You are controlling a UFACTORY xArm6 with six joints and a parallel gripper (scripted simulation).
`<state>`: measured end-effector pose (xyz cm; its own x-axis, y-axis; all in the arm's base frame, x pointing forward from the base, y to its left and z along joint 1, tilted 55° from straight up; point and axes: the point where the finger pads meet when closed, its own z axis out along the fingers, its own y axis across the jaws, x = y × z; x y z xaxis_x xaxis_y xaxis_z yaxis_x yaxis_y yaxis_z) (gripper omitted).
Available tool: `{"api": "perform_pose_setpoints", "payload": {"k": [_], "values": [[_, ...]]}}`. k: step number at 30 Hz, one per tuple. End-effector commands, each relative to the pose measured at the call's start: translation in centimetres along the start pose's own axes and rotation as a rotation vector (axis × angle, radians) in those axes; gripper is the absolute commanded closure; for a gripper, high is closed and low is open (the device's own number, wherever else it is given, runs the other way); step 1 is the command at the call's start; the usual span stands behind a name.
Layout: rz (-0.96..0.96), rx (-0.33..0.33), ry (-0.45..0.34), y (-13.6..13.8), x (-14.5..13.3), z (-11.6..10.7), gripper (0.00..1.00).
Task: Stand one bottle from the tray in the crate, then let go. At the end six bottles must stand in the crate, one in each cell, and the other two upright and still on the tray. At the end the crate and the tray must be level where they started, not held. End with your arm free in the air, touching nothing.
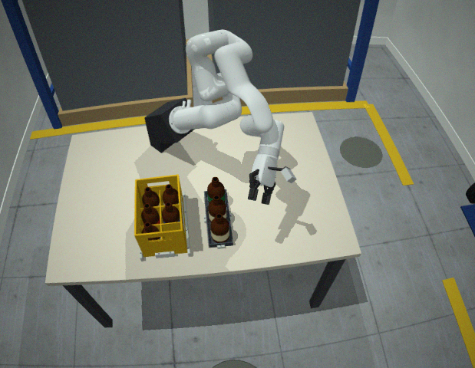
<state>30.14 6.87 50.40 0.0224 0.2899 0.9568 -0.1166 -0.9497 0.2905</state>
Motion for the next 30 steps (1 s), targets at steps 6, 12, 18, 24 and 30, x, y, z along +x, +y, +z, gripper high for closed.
{"api": "perform_pose_setpoints", "payload": {"k": [6,12,18,24,30], "values": [[0.046,0.035,-0.038,0.5,-1.3,0.5,0.0],[0.083,0.048,-0.071,0.9,-2.3,0.9,0.0],[0.106,0.051,-0.079,1.4,-2.7,1.1,0.0],[0.13,0.049,-0.083,1.9,-3.0,1.3,0.0],[0.172,0.061,-0.118,2.5,-4.0,1.7,0.0]]}}
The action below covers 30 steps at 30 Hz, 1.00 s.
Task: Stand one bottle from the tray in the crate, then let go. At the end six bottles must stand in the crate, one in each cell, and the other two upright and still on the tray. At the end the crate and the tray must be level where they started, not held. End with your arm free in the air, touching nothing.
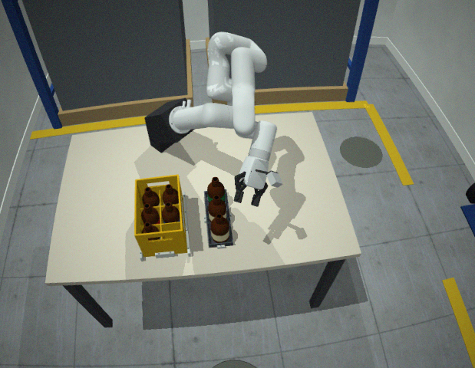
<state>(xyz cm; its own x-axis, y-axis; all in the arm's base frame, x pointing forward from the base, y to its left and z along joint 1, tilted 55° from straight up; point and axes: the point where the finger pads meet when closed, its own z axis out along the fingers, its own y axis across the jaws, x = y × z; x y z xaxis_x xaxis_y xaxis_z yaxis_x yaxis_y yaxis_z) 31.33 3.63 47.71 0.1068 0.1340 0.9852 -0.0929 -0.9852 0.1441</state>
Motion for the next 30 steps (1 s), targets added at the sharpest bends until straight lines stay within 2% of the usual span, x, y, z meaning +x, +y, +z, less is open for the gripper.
{"api": "perform_pose_setpoints", "payload": {"k": [1,30], "values": [[0.022,0.028,-0.019,0.4,-0.4,0.3,0.0],[0.211,0.076,-0.158,3.8,-4.6,2.5,0.0]]}}
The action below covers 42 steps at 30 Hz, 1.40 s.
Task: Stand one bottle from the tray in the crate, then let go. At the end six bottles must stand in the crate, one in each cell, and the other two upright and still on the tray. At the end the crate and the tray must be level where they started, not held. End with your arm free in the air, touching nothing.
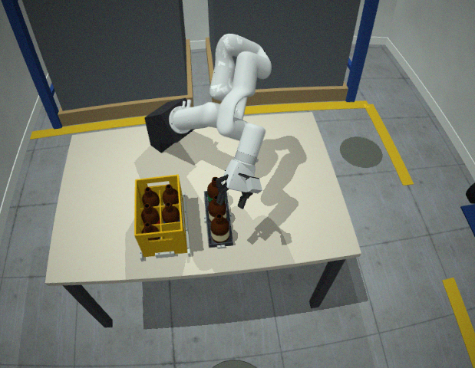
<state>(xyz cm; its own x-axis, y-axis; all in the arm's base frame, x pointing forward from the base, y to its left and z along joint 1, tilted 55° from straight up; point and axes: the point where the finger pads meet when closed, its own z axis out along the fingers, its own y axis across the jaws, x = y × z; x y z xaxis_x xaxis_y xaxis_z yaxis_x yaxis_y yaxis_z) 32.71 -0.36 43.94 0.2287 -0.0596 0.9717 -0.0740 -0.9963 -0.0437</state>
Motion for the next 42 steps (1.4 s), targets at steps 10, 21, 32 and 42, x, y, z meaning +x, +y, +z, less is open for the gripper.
{"api": "perform_pose_setpoints", "payload": {"k": [10,21,32,42], "values": [[0.075,0.035,-0.063,1.8,-1.2,1.0,0.0],[0.171,0.059,-0.14,4.1,-2.9,2.3,0.0],[0.245,0.082,-0.19,5.6,-4.1,3.3,0.0],[0.34,0.105,-0.27,7.8,-5.8,4.6,0.0]]}}
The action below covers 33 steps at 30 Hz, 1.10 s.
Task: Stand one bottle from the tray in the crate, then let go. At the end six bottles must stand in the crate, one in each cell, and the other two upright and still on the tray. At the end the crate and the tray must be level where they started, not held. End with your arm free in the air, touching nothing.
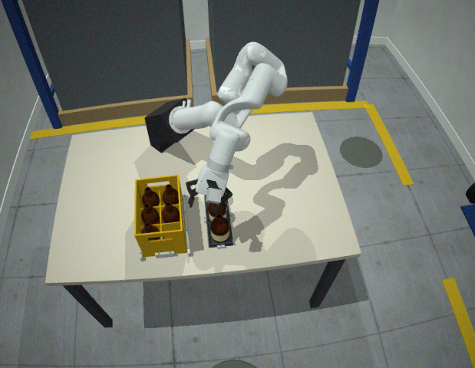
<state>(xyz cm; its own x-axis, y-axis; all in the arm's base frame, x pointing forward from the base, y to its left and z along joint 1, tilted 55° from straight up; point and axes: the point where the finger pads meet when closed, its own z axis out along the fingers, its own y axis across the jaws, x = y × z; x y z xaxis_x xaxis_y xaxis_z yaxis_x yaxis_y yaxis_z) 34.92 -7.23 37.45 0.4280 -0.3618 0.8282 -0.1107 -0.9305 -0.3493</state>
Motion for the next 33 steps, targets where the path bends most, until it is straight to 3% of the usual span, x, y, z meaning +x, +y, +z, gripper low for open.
{"api": "perform_pose_setpoints", "payload": {"k": [1,4,12,33], "values": [[0.028,0.034,-0.034,1.0,0.0,0.5,0.0],[0.105,0.055,-0.095,3.1,-0.5,1.7,0.0],[0.187,0.079,-0.154,5.2,-0.8,2.9,0.0],[0.517,0.167,-0.409,14.2,-2.7,7.7,0.0]]}}
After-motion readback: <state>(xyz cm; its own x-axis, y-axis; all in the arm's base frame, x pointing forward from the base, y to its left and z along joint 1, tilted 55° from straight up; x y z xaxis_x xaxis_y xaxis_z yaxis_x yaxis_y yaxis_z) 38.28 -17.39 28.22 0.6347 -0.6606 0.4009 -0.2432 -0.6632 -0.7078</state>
